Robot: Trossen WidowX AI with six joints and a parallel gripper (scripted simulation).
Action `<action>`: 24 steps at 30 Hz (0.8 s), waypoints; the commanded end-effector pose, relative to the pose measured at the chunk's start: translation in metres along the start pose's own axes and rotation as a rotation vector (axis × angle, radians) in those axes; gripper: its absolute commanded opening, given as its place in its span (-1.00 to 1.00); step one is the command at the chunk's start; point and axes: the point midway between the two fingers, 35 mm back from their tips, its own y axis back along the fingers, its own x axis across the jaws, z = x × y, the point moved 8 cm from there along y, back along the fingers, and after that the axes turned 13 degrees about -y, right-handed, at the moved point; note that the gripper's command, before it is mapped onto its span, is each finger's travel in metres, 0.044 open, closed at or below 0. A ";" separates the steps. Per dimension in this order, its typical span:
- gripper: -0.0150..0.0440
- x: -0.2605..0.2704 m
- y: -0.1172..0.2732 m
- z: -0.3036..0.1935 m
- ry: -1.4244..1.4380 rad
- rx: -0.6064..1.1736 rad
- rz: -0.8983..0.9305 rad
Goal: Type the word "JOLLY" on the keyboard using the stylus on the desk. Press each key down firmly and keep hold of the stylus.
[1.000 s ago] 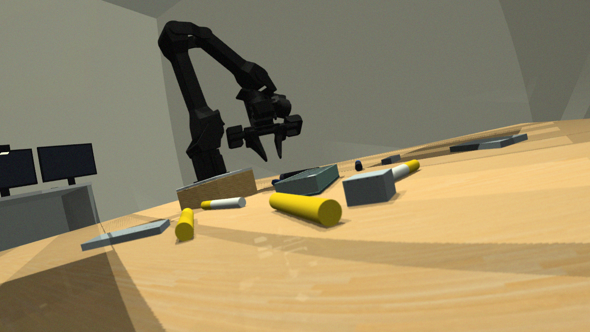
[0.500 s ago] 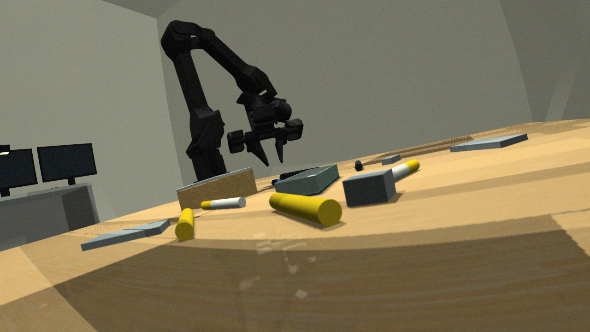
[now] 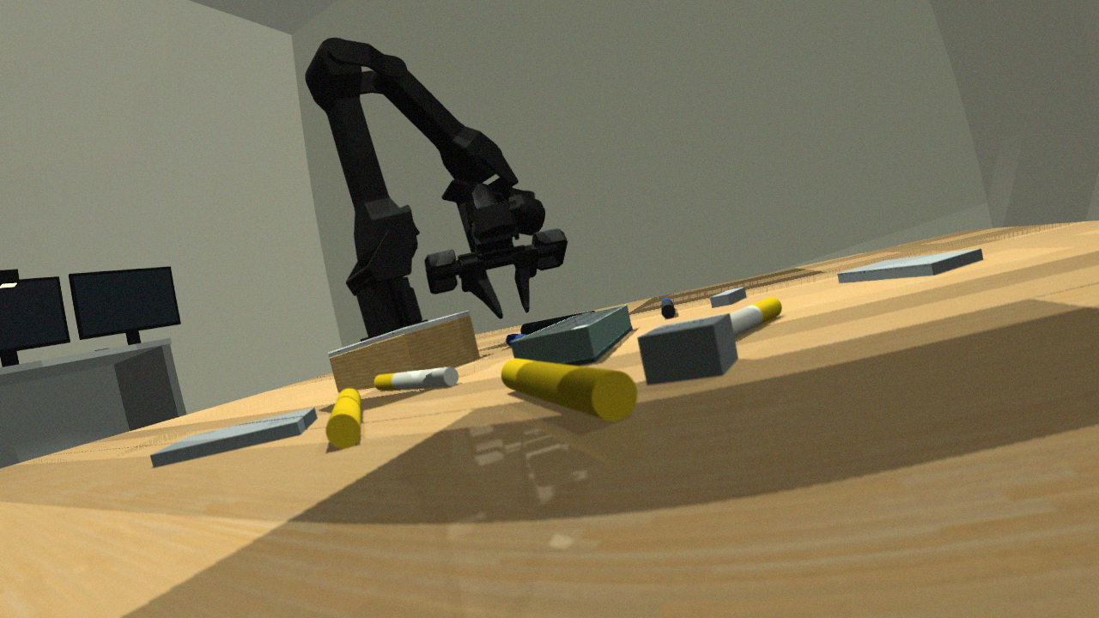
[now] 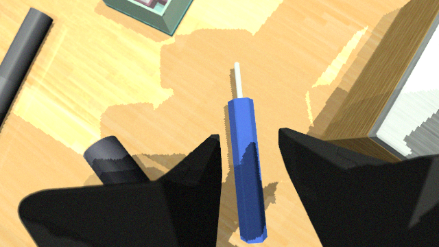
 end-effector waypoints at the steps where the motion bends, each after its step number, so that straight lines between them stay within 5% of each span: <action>1: 0.02 -0.001 -0.004 -0.001 -0.002 -0.005 0.000; 24: 0.02 -0.002 -0.019 -0.009 -0.002 -0.005 0.000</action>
